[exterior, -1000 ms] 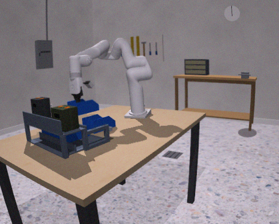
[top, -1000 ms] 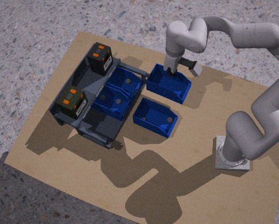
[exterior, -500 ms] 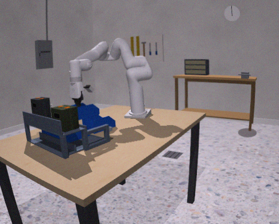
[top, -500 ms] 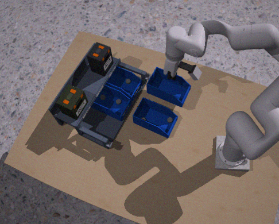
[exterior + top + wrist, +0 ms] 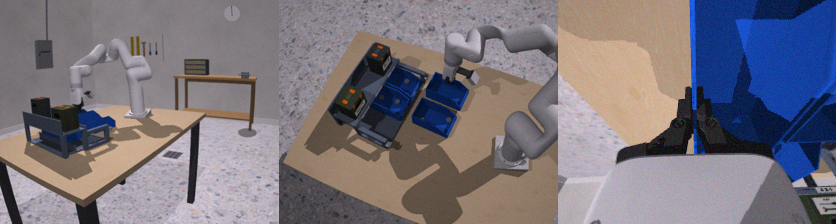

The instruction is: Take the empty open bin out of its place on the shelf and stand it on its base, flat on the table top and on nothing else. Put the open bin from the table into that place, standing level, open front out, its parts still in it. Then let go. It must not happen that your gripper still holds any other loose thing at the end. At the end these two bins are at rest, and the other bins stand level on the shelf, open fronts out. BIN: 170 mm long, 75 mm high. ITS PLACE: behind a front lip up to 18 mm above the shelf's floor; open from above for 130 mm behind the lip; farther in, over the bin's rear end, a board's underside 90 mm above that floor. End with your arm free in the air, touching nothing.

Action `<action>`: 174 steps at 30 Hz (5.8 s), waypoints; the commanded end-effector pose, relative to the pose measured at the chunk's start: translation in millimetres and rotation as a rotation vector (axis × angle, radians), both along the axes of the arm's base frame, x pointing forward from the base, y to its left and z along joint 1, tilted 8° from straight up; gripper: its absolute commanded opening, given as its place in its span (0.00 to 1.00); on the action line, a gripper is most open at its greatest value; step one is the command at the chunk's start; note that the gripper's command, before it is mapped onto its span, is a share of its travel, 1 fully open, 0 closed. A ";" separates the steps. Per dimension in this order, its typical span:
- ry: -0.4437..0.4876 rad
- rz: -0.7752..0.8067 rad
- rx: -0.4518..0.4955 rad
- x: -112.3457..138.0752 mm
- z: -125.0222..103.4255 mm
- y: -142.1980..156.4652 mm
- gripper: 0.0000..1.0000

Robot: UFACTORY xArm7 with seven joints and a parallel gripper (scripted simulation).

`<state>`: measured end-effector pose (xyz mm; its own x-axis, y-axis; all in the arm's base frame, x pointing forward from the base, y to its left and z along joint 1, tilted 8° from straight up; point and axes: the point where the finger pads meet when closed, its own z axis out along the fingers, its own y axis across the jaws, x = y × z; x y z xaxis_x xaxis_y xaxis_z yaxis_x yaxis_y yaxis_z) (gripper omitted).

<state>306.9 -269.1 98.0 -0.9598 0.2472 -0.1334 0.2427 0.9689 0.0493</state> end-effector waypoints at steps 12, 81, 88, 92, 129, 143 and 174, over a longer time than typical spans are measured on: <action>-0.002 -0.001 -0.003 2.9 -9.5 -1.2 0.00; -0.002 -0.001 -0.003 4.0 -16.9 -1.0 0.26; -0.002 -0.001 -0.003 4.0 -16.9 -1.0 0.26; -0.002 -0.001 -0.003 4.0 -16.9 -1.0 0.26; -0.002 0.000 -0.002 3.1 -11.2 -1.0 0.26; -0.002 -0.001 -0.003 1.1 2.7 -1.2 0.26; -0.002 -0.001 -0.003 -8.2 67.1 -2.0 0.26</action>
<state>299.5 -270.6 155.8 -0.9597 0.2472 -0.1339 0.2428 0.9689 0.0487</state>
